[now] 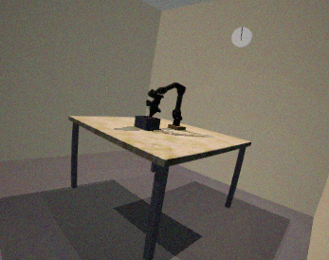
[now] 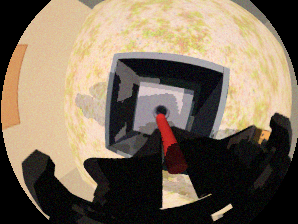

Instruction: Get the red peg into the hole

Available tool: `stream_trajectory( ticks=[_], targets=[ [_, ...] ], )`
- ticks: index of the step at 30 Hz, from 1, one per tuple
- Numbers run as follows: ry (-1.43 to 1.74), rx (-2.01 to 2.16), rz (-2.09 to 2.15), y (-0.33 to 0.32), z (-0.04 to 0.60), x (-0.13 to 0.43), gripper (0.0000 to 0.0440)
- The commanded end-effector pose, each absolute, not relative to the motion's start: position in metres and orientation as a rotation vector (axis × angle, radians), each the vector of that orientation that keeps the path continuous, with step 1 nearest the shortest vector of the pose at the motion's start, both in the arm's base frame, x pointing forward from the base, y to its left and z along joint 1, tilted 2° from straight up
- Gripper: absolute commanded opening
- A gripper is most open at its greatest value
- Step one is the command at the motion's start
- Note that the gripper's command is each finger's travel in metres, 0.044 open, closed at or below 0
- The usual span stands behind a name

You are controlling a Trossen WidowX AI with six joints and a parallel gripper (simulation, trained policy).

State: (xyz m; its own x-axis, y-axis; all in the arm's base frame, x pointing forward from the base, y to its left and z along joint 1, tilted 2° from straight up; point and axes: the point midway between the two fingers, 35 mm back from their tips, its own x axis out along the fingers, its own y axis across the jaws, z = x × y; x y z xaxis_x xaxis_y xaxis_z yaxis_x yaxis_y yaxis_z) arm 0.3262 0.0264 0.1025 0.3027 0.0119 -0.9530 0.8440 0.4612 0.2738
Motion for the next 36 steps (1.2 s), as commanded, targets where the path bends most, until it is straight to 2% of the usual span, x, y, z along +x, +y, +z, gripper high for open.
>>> stream_trajectory(
  ticks=[1, 3, 7, 11, 24, 36],
  targets=[
    [1.155, 0.932, -0.683, 0.025, 0.093, 0.331, 0.0024],
    [1.167, 0.92, -0.689, 0.023, 0.086, 0.333, 0.0046],
    [1.189, 0.888, -0.7, 0.019, 0.077, 0.337, 0.0142],
    [1.209, 0.864, -0.712, 0.017, 0.073, 0.341, 0.016],
    [1.172, 0.841, -0.69, 0.0, 0.084, 0.38, 0.044],
    [1.071, 0.842, -0.701, -0.028, 0.099, 0.409, 0.044]
  ],
)
